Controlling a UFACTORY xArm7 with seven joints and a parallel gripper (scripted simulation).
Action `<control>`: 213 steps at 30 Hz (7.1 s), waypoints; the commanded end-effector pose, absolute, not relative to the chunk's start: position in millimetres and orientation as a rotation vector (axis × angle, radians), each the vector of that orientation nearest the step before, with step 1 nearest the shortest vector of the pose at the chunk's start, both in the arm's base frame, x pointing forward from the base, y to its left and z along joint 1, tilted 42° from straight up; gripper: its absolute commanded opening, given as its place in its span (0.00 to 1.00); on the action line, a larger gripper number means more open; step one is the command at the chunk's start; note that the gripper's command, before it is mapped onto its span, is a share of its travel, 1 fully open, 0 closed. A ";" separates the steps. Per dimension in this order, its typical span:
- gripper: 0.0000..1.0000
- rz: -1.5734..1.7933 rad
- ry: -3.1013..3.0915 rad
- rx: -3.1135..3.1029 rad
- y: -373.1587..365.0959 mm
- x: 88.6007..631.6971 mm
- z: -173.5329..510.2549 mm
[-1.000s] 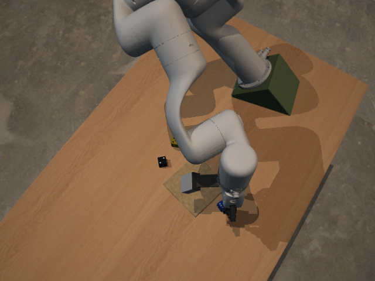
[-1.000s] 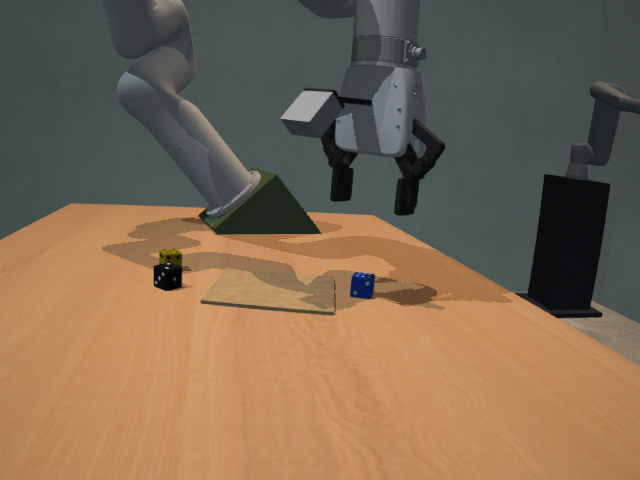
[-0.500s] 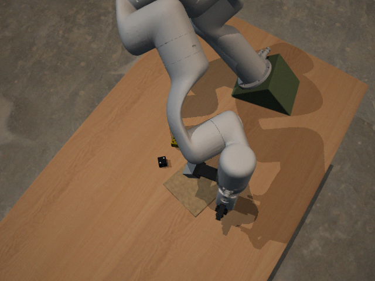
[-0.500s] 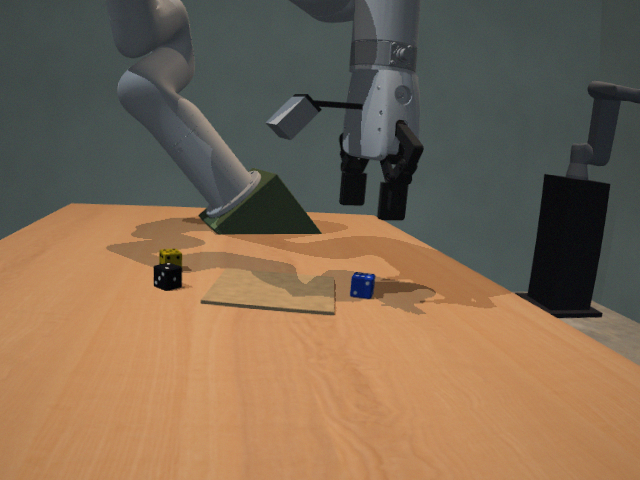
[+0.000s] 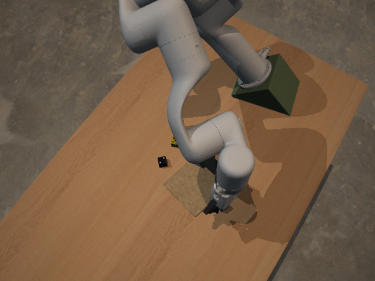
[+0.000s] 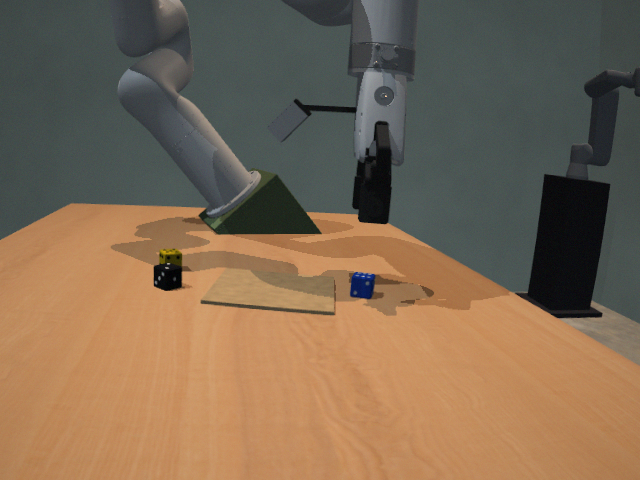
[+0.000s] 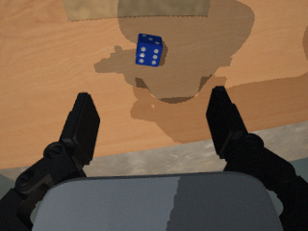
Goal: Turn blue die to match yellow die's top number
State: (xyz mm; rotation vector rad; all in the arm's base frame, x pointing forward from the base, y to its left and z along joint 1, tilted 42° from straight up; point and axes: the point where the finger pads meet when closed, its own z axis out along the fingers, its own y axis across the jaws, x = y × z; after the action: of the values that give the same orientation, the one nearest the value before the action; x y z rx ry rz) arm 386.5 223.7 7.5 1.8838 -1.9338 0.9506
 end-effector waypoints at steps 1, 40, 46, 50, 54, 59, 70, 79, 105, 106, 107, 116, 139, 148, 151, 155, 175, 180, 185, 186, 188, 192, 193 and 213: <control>1.00 1.004 -2.102 1.769 224.9 388.1 8.0; 0.42 1.021 -2.170 1.715 224.4 388.7 7.9; 0.42 1.021 -2.170 1.715 224.4 388.7 7.9; 0.42 1.021 -2.170 1.714 224.3 388.8 7.8; 0.42 1.022 -2.172 1.712 223.8 389.0 7.2; 0.42 1.023 -2.175 1.709 223.0 389.3 6.1; 0.42 1.024 -2.181 1.704 216.0 391.9 -2.3; 0.42 1.024 -2.181 1.704 209.3 394.4 -10.6; 0.42 1.024 -2.181 1.704 192.3 400.7 -31.3; 0.42 1.024 -2.181 1.704 192.2 400.7 -31.5; 0.42 1.024 -2.181 1.704 192.2 400.7 -31.5; 0.42 1.024 -2.181 1.704 191.9 400.8 -31.9; 0.42 1.024 -2.181 1.704 191.9 400.8 -31.9; 0.42 1.024 -2.181 1.704 191.9 400.8 -31.9; 0.42 1.024 -2.181 1.704 192.0 400.9 -31.9; 0.42 1.024 -2.181 1.704 192.5 401.2 -32.2; 0.42 1.024 -2.181 1.704 193.2 401.6 -32.7; 0.42 1.024 -2.181 1.704 193.2 401.6 -32.7; 0.42 1.024 -2.181 1.704 193.2 401.6 -32.7; 0.42 1.024 -2.181 1.704 193.2 401.6 -32.7; 0.42 1.024 -2.181 1.704 193.2 401.6 -32.7; 0.42 1.024 -2.181 1.704 193.2 401.6 -32.7; 0.42 1.024 -2.181 1.704 193.2 401.6 -32.7; 0.42 1.024 -2.181 1.704 187.5 404.0 -39.5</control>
State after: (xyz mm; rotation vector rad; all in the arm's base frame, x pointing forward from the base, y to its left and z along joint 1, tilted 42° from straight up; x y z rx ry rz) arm 402.6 187.8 -36.9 1.6992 -2.1795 1.0249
